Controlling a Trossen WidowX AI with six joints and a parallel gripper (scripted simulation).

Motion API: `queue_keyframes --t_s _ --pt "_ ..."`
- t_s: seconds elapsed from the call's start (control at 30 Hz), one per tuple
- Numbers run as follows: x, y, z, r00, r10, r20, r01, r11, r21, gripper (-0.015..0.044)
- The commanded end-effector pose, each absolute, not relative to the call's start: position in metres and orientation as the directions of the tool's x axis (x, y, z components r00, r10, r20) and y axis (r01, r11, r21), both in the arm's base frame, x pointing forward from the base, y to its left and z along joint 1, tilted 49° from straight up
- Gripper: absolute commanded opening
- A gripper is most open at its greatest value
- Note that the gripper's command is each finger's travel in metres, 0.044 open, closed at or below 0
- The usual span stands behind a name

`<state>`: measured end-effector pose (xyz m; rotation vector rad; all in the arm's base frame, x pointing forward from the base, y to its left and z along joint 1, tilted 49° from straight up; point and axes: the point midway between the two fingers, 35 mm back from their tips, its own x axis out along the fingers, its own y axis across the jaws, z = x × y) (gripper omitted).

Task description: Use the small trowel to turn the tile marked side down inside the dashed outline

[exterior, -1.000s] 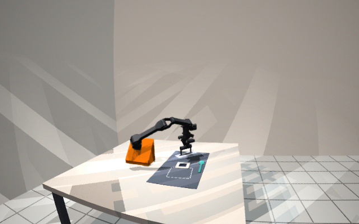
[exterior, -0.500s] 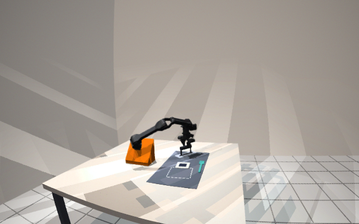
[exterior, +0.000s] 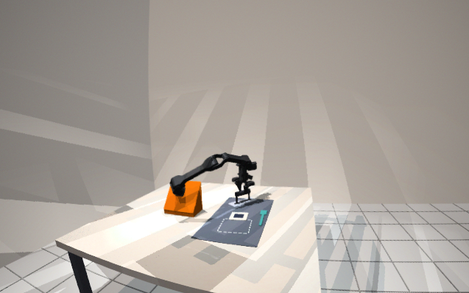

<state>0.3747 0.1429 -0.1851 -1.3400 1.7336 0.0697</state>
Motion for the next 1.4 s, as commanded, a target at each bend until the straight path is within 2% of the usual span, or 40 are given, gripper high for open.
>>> queue_keyframes --t_s 0.0,0.33,0.87,1.37 --pt "0.3733 0.1666 -0.1646 0.017 -0.735 -0.678 -0.797 0.4 -0.454 0.027" --pt "0.3719 0.1737 -0.1573 0.017 -0.735 -0.678 -0.83 0.368 -0.42 0.027" --pt "0.3718 0.1736 -0.1572 0.017 -0.735 -0.678 -0.999 0.011 -0.037 0.027" --pt "0.3717 0.1734 -0.1572 0.017 -0.734 -0.678 -0.883 -0.33 0.335 0.027"
